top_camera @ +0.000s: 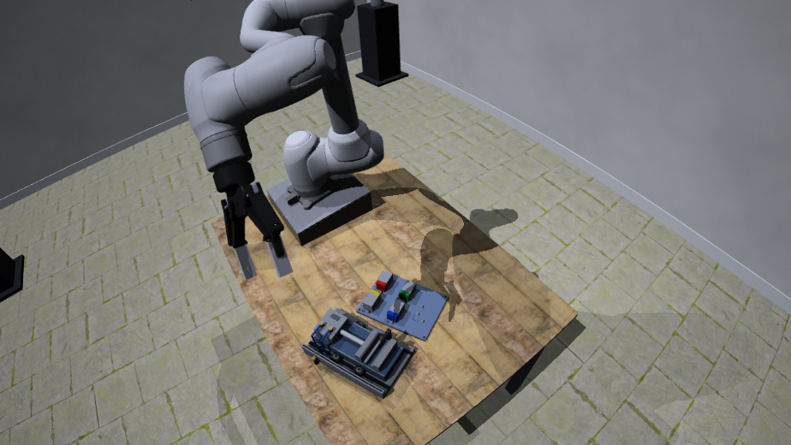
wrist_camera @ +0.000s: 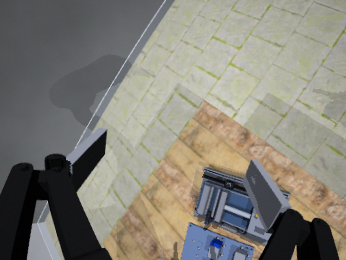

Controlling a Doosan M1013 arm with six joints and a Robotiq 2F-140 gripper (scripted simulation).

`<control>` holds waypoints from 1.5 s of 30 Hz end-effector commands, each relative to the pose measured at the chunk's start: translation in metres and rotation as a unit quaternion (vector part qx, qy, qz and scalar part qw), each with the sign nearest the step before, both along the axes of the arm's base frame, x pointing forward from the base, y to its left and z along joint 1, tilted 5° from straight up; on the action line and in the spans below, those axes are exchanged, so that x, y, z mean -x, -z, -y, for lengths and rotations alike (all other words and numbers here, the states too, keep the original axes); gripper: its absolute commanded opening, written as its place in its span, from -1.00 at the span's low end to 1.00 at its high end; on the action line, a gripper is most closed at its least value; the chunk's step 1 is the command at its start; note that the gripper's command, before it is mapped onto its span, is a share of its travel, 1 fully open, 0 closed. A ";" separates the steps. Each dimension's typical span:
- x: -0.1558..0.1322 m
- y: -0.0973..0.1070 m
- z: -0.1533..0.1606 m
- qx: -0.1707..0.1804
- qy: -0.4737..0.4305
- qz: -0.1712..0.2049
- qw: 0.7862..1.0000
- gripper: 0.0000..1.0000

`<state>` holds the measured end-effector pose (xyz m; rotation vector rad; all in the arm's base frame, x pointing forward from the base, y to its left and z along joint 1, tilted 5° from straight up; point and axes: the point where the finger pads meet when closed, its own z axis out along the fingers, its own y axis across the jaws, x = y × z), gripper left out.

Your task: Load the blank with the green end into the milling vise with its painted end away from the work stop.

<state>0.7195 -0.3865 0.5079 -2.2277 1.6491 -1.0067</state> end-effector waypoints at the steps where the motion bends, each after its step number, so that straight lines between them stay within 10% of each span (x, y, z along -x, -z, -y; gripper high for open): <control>1: 0.001 0.002 -0.003 -0.003 -0.001 -0.013 1.000 1.00; 45: 0.026 0.059 -0.071 -0.058 -0.027 -0.288 0.956 1.00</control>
